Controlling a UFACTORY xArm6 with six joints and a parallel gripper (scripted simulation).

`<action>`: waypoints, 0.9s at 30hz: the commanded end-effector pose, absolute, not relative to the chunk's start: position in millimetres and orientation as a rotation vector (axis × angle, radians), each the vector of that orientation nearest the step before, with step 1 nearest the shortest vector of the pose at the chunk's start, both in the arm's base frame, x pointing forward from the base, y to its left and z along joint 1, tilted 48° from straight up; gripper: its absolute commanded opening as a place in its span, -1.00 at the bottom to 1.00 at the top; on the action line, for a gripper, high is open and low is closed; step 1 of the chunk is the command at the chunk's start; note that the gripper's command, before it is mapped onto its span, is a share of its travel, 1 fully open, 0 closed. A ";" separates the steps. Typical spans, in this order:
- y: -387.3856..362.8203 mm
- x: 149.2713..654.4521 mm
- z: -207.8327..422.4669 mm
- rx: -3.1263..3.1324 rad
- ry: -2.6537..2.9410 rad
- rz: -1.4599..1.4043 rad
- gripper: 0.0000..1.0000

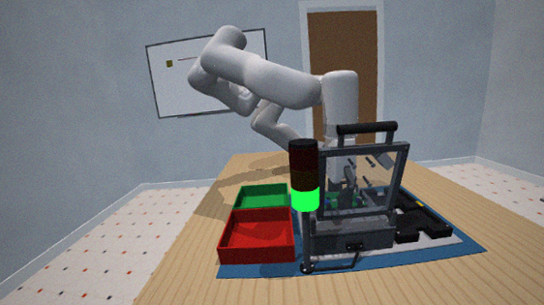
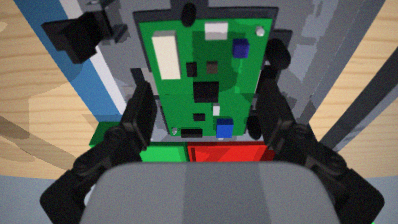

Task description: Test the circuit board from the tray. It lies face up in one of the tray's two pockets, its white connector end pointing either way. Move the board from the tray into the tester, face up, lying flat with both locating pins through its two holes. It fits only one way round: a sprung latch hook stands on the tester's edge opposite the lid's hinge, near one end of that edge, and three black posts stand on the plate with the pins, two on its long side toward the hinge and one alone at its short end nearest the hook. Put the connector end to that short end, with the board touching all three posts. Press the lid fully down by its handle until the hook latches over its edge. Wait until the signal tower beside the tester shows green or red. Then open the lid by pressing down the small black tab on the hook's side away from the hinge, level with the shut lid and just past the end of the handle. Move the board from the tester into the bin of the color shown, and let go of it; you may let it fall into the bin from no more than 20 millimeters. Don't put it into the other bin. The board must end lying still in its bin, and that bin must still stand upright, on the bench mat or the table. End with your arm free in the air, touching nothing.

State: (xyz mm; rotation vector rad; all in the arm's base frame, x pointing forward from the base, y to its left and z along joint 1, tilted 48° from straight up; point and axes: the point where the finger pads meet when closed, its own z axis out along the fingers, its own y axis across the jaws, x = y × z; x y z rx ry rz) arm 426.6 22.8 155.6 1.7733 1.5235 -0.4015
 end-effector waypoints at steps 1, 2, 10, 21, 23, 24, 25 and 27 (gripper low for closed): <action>23.7 427.3 156.5 1.773 1.524 -0.397 0.78; 23.7 427.3 156.5 1.773 1.524 -0.397 0.78; 23.7 427.3 156.5 1.773 1.524 -0.397 0.78; 23.7 427.3 156.5 1.773 1.524 -0.397 0.70; 23.7 427.3 156.5 1.773 1.524 -0.397 0.70; 23.7 427.3 156.5 1.773 1.524 -0.397 0.70; 23.7 427.3 156.5 1.773 1.524 -0.397 0.70; 23.7 427.3 156.5 1.773 1.524 -0.397 0.70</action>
